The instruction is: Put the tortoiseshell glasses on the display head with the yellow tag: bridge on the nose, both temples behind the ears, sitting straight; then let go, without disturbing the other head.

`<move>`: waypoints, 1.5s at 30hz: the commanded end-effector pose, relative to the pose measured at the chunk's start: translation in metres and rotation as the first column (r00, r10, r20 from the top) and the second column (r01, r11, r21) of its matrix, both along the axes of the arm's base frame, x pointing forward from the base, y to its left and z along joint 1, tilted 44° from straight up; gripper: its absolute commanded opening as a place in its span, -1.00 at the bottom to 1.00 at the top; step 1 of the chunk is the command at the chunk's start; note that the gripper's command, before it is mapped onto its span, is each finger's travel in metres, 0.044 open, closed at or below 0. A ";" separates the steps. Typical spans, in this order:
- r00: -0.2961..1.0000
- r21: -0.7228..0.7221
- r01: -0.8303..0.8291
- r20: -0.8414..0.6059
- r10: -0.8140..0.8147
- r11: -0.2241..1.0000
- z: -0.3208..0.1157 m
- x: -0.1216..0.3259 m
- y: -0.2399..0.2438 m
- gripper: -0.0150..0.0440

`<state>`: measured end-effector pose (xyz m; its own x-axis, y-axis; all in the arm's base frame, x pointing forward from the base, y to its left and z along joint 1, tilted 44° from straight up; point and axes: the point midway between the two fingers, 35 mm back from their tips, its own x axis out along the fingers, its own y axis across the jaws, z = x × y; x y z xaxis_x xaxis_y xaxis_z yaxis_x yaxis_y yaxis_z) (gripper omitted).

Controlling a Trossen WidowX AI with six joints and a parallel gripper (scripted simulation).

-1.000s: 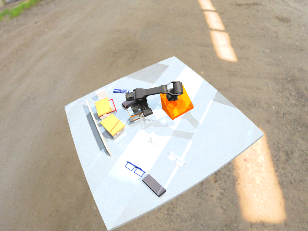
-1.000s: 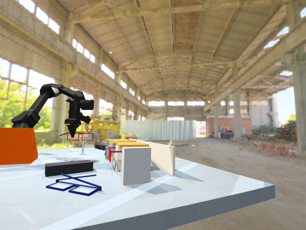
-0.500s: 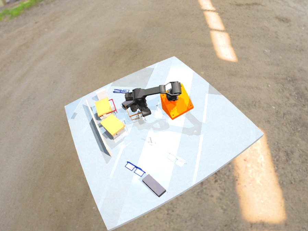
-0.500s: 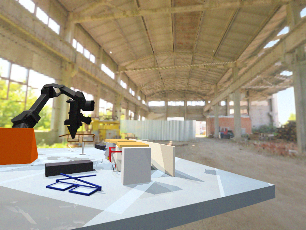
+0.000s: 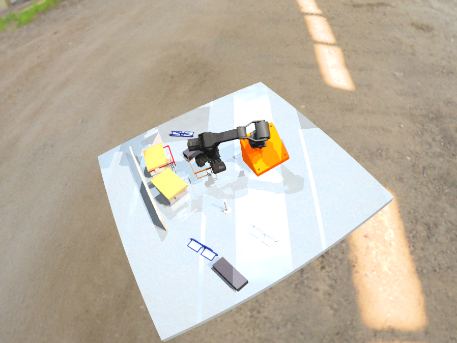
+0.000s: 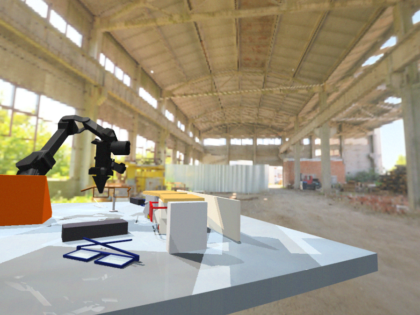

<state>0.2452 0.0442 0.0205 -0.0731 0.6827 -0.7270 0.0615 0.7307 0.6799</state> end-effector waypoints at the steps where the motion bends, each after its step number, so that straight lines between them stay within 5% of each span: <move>1: 1.000 0.003 0.000 -0.007 0.000 1.000 -0.003 -0.001 0.004 -0.49; 45: 1.000 0.003 0.001 -0.006 -0.001 1.000 -0.032 -0.003 0.031 -0.49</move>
<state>0.2440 0.0716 -0.0086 -0.0714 0.6824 -0.7274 0.0616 0.7309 0.6797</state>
